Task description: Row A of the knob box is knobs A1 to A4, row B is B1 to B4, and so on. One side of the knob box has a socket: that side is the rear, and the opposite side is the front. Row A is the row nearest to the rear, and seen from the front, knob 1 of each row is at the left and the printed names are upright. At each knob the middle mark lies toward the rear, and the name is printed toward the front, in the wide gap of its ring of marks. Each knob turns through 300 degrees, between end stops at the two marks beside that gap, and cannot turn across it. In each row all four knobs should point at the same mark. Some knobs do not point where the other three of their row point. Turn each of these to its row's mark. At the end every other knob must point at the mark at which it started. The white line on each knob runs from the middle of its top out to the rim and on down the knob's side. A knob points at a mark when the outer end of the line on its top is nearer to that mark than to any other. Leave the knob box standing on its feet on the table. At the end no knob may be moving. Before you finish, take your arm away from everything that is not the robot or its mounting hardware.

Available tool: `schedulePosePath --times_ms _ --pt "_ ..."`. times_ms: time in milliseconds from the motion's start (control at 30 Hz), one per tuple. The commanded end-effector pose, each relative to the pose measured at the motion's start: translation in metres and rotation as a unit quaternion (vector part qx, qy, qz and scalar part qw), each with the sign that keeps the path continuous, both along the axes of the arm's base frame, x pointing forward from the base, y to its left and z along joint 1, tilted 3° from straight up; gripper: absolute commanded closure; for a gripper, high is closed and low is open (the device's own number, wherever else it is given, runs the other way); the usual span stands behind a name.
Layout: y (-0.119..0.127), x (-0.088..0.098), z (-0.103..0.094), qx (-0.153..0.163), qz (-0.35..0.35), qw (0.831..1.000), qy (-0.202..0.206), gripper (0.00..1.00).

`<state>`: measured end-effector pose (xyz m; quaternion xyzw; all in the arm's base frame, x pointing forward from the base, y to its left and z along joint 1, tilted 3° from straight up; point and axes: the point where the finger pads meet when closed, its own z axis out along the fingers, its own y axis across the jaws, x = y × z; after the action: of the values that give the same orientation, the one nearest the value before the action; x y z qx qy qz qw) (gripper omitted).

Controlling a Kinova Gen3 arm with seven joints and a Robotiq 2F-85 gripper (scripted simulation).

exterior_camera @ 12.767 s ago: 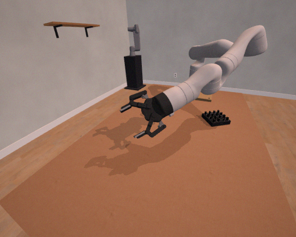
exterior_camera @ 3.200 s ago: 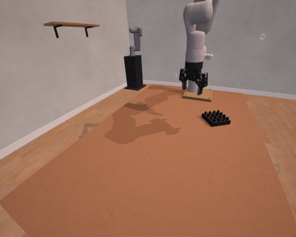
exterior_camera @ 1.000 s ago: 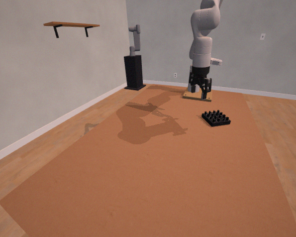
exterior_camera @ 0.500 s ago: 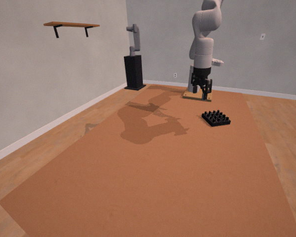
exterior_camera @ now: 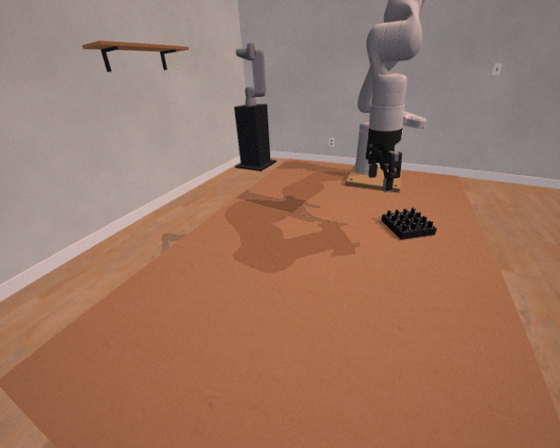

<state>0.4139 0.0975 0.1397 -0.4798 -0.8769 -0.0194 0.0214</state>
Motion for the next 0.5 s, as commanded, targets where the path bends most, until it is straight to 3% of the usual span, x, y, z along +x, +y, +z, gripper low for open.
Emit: schedulePosePath --times_ms 0,467 --pt "0.0025 -0.0014 -0.0008 0.0 -0.005 1.0 0.0 0.0" --pt "0.0078 -0.0045 -0.0043 0.0 -0.04 0.999 0.002 0.0"
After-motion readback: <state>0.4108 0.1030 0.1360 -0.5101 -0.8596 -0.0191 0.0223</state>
